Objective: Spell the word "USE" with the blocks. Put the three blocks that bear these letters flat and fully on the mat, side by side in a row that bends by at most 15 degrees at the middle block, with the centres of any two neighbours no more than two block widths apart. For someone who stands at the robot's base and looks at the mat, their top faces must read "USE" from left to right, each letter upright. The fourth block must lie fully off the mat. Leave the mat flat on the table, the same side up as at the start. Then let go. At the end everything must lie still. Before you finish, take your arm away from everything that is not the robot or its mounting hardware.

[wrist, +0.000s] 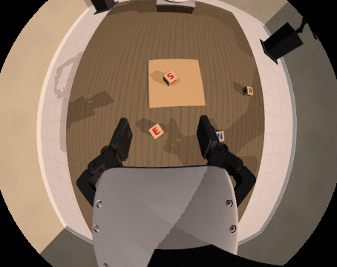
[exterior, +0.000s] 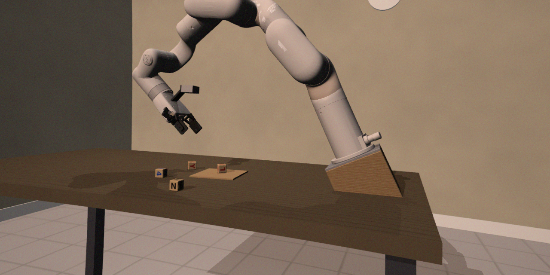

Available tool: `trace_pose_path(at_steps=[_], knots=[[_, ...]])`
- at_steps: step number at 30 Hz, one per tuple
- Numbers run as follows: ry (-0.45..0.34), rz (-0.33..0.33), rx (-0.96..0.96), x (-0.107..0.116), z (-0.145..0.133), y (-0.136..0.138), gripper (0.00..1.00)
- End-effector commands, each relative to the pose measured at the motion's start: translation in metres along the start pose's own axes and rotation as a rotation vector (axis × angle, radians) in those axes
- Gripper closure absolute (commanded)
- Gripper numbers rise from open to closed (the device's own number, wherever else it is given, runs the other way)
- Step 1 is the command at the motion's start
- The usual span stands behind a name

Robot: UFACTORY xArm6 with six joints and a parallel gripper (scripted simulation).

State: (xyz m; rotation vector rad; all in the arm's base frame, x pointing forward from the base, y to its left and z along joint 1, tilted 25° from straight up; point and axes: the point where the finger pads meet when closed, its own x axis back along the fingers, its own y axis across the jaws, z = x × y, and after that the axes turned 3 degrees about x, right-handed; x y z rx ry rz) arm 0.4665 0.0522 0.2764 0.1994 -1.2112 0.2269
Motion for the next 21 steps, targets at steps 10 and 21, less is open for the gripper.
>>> trace_pose_path(at_steps=[10, 21], knots=[[-0.145, 0.17, 0.293, -0.004, -0.003, 0.06, 0.0], [-0.229, 0.272, 0.495, -0.011, 0.001, 0.1, 0.0]])
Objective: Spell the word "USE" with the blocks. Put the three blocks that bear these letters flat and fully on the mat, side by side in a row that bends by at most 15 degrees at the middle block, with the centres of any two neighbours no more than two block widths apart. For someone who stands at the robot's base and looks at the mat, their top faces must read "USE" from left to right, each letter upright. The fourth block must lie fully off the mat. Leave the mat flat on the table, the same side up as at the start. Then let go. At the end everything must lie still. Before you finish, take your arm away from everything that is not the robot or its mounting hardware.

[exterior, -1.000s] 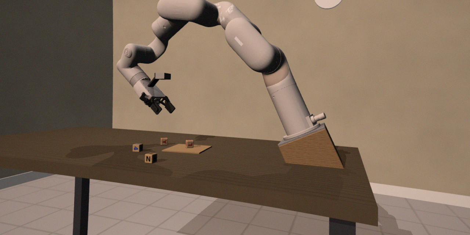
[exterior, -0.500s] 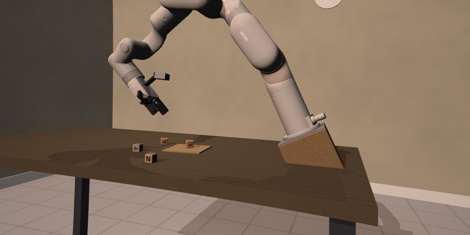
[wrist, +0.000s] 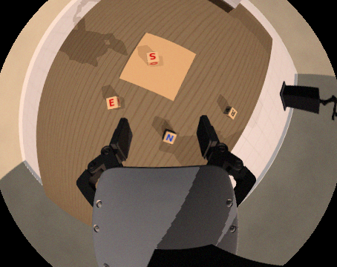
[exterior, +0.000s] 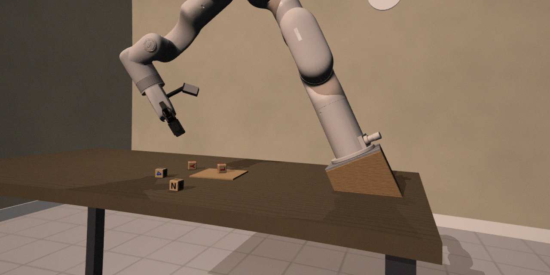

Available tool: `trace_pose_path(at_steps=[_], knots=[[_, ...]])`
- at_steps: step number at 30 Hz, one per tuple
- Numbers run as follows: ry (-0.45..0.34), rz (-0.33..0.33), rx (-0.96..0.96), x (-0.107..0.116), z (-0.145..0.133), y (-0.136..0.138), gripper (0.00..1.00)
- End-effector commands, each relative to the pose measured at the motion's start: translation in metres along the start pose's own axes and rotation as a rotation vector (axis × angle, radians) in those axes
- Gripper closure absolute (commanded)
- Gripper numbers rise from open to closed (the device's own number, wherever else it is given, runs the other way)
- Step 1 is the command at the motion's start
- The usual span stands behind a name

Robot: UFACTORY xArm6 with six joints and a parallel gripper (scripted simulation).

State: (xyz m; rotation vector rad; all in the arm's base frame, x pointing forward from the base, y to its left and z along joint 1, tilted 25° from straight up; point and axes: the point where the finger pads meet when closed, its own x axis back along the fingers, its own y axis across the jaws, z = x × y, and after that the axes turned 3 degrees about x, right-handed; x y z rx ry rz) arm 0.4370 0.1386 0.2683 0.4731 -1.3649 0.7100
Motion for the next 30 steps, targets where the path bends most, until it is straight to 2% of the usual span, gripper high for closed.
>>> trace_pose_path(at_steps=[1, 15, 17, 18, 30], knots=[[-0.062, 0.062, 0.11, 0.003, -0.007, 0.021, 0.0], [-0.19, 0.201, 0.424, 0.002, -0.017, 0.083, 0.0], [-0.19, 0.201, 0.424, 0.002, -0.017, 0.083, 0.0], [-0.218, 0.229, 0.492, 0.001, -0.017, 0.098, 0.0], [-0.331, 0.334, 0.766, -0.003, -0.014, 0.156, 0.0]])
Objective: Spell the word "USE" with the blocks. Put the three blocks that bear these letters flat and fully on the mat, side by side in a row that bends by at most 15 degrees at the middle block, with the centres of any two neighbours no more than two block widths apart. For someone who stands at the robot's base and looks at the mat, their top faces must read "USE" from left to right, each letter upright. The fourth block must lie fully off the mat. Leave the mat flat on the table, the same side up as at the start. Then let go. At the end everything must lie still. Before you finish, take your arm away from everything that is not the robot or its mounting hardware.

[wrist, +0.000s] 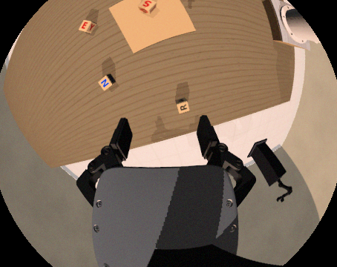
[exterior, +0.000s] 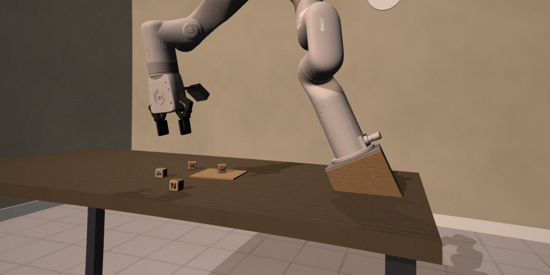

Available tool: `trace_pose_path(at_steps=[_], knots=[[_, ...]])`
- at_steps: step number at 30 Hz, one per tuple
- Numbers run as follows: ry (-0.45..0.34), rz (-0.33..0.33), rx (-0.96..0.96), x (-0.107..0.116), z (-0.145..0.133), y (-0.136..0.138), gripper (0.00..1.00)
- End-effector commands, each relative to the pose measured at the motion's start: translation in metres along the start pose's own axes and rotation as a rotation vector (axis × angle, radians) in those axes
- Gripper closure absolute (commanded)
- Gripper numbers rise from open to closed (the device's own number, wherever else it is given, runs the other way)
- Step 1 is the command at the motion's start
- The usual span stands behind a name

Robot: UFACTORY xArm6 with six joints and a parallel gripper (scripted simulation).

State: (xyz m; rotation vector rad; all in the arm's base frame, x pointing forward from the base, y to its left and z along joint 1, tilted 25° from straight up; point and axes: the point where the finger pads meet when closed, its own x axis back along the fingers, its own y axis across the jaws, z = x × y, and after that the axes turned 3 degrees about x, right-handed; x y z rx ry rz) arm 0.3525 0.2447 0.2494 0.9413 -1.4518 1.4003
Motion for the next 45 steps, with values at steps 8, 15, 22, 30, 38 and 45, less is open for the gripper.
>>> trace_pose_path(at_steps=[8, 15, 22, 30, 38, 45], knots=[[-0.125, 0.106, 0.256, 0.008, -0.03, 0.048, 0.0], [-0.132, 0.112, 0.271, 0.008, -0.032, 0.052, 0.0], [-0.132, 0.112, 0.271, 0.008, -0.032, 0.052, 0.0], [-0.131, 0.112, 0.281, 0.008, -0.032, 0.051, 0.0], [-0.127, 0.119, 0.369, 0.007, -0.032, 0.051, 0.0], [-0.114, 0.132, 0.575, 0.004, -0.032, 0.051, 0.0]])
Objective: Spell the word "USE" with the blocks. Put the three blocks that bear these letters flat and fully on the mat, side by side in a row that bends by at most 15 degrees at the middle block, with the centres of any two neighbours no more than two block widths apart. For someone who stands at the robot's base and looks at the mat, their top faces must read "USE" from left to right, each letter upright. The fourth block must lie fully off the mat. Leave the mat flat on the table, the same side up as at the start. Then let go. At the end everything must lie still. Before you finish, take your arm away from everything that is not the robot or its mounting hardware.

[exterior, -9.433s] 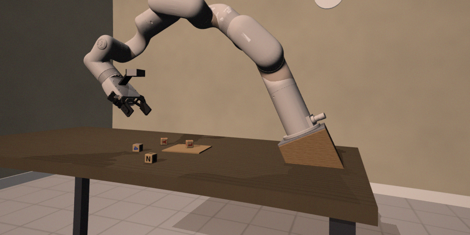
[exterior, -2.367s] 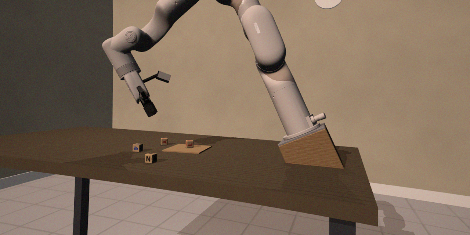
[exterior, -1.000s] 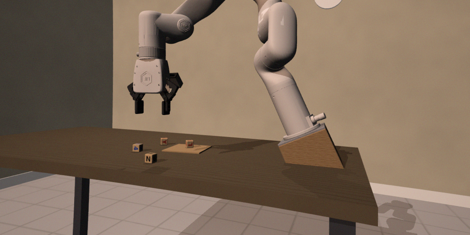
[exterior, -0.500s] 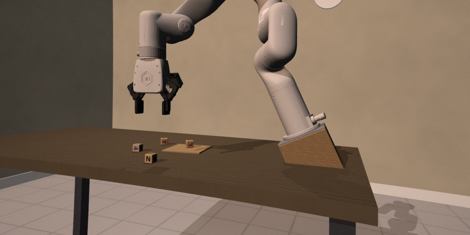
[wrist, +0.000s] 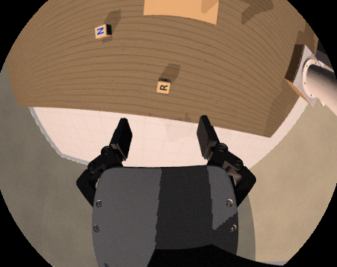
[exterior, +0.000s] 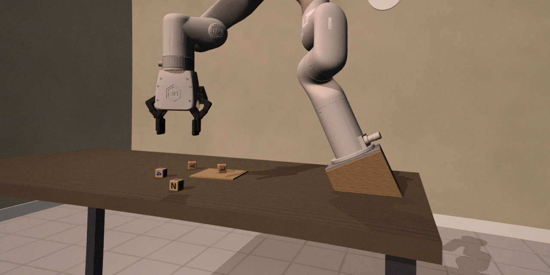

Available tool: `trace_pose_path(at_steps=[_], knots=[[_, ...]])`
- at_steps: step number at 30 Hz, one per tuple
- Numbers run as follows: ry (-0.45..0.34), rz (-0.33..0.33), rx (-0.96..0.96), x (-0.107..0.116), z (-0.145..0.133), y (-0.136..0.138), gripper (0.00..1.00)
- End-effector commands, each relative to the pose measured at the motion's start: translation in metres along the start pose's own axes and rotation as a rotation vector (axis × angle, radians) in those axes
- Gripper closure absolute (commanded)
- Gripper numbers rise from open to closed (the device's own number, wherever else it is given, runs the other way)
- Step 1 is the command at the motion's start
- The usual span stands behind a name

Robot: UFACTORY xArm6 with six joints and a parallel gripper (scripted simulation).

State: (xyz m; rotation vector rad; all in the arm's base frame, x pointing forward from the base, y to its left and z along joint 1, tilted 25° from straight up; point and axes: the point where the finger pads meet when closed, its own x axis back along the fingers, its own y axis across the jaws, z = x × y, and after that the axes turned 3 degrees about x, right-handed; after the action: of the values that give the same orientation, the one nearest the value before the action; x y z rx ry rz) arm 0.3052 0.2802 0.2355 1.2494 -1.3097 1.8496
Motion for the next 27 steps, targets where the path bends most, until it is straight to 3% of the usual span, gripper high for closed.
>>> trace_pose_path(at_steps=[1, 27], knots=[[-0.007, 0.001, 0.139, -0.0009, -0.0003, -0.0015, 0.0], [-0.005, 0.003, 0.754, -0.0106, 0.0, -0.0022, 0.0]])
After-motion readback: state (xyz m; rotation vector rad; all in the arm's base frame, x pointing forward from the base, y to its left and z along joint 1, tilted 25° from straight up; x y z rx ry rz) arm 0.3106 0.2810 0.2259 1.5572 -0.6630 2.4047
